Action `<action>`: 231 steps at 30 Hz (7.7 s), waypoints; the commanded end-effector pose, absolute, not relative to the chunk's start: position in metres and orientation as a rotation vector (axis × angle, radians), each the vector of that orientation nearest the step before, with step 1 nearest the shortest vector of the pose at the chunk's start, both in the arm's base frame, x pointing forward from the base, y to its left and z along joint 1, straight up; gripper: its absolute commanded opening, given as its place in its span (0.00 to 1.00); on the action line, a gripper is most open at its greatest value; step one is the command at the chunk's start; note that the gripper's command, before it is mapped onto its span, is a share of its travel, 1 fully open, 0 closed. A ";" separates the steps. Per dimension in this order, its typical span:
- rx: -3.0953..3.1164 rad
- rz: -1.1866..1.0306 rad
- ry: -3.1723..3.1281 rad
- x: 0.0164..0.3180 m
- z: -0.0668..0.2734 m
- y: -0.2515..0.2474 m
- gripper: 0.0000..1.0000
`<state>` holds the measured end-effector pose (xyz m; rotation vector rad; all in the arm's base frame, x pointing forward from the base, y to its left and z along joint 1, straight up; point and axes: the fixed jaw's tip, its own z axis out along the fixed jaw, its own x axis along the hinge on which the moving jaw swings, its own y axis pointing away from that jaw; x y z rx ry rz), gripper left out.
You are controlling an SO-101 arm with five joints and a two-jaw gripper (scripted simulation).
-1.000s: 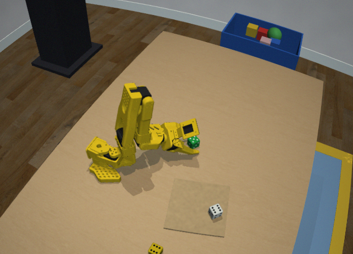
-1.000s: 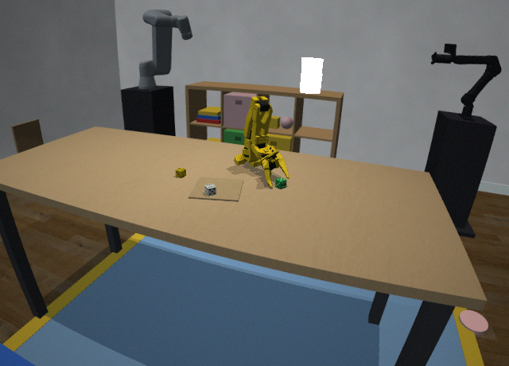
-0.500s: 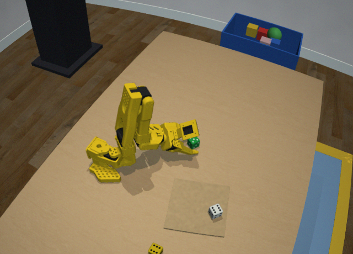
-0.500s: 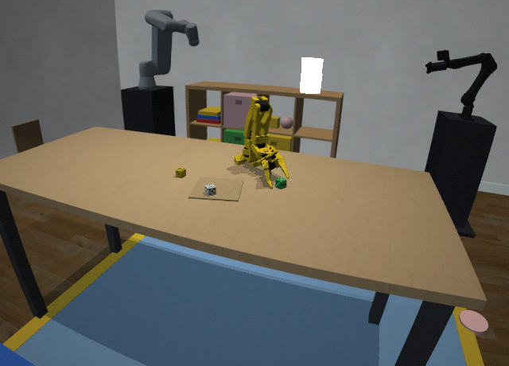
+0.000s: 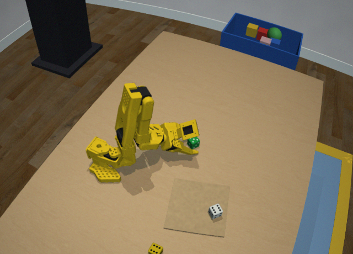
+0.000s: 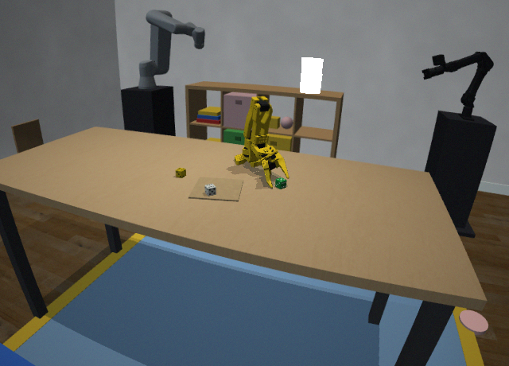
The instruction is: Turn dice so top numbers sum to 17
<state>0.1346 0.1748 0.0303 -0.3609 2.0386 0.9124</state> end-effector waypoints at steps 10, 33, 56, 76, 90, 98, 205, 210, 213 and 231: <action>-0.088 1.114 2.095 0.126 0.044 0.168 0.33; -0.027 1.101 2.171 0.136 0.020 0.183 0.33; -0.183 0.901 2.340 0.152 -0.016 0.209 0.32; -0.496 0.749 2.343 0.150 -0.002 0.211 0.32; -0.680 0.634 2.387 0.137 0.027 0.196 0.32; -0.767 0.576 2.417 0.129 0.043 0.186 0.32; -1.666 -0.048 2.750 0.118 0.053 0.171 0.31; -1.669 -0.050 2.751 0.118 0.053 0.171 0.31; -1.669 -0.050 2.751 0.118 0.053 0.171 0.31; -1.669 -0.050 2.751 0.118 0.053 0.171 0.31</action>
